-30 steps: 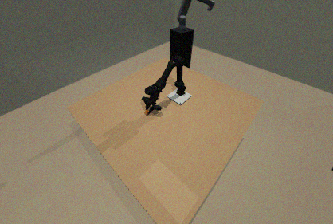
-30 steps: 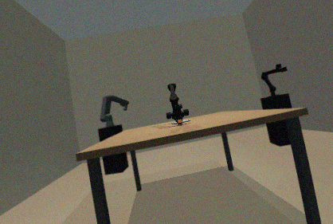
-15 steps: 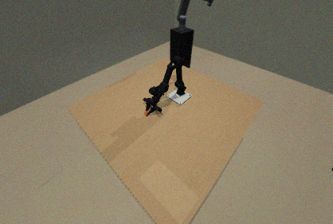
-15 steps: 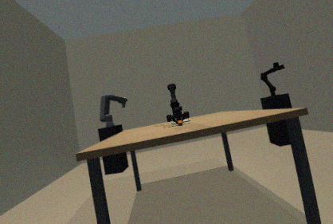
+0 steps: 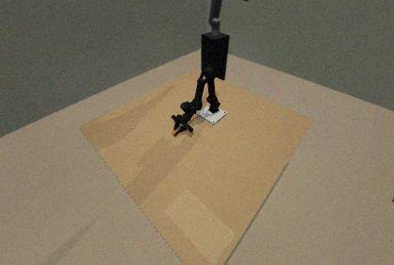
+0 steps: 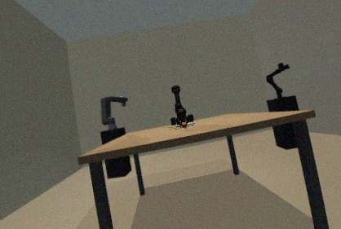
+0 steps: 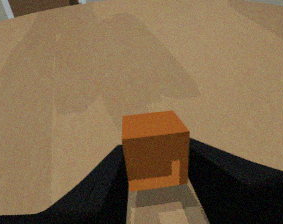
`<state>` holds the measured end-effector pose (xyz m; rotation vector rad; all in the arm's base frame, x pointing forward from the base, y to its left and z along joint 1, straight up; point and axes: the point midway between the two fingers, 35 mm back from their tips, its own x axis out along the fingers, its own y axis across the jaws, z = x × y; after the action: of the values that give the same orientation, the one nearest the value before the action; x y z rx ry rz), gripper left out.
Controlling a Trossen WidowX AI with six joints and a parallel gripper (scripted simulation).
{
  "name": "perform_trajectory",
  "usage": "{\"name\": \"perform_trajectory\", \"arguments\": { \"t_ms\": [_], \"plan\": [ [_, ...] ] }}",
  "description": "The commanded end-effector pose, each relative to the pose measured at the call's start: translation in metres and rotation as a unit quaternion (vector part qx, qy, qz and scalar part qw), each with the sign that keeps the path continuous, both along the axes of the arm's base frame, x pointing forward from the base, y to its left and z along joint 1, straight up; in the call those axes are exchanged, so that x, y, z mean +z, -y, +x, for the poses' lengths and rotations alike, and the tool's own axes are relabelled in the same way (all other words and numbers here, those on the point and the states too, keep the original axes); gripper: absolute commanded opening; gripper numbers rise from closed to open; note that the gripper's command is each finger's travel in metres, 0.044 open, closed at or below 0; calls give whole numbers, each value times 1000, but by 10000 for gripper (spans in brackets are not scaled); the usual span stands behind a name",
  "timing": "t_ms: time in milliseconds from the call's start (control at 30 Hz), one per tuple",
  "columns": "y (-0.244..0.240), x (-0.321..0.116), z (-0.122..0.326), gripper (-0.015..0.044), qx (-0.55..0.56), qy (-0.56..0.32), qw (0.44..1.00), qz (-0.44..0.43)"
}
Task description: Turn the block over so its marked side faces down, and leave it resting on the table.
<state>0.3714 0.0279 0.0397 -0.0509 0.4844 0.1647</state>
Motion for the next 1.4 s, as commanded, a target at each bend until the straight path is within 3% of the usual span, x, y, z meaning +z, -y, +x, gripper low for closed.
{"name": "perform_trajectory", "arguments": {
  "t_ms": [0,333,900,1367],
  "plan": [
    [0,-3,-2,0,0,2,1000,3],
    [0,-3,-2,0,0,2,1000,3],
    [0,-3,-2,440,0,2,1000,3],
    [0,-3,-2,440,0,2,1000,3]
  ]
}}
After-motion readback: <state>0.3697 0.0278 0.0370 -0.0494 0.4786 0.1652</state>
